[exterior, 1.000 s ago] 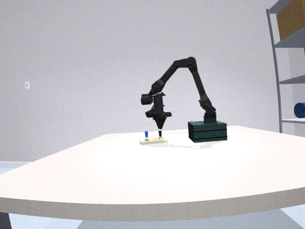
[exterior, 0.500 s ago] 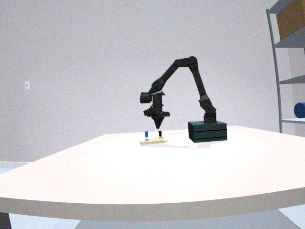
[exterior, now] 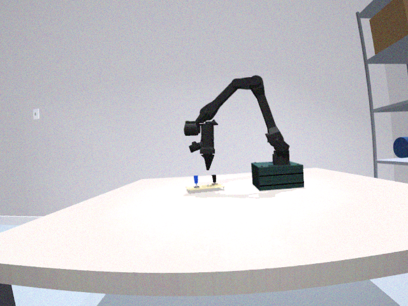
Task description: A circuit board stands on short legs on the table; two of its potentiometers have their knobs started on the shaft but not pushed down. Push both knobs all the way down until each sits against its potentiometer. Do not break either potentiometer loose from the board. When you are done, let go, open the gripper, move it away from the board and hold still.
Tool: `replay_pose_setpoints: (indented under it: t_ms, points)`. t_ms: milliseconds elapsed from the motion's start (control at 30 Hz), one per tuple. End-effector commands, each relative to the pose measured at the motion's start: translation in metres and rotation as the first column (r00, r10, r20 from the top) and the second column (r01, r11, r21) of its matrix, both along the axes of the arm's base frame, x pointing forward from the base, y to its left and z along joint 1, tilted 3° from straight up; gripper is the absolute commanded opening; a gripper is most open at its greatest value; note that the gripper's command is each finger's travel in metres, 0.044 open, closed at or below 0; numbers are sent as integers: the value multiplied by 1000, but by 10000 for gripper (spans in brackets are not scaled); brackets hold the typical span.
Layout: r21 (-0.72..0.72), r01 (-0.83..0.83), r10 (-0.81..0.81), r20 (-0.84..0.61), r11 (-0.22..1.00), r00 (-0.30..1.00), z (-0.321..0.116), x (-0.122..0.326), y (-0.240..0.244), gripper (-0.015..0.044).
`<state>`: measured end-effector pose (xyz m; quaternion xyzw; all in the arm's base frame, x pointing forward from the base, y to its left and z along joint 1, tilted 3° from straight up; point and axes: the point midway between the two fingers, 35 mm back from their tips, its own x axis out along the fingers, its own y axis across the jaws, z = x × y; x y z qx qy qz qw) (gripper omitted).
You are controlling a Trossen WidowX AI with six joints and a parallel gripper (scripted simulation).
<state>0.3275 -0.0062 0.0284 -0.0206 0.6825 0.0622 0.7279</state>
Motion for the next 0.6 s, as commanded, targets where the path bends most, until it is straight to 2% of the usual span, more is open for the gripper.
replay_pose_setpoints:
  t_ms: [0,267,567]
  points:
    - [6,127,-127,-20,992,992,-1,3,2,0]
    - [11,393,-392,-44,919,919,3,9,5,0]
    - [8,656,-654,-70,755,753,7,16,8,0]
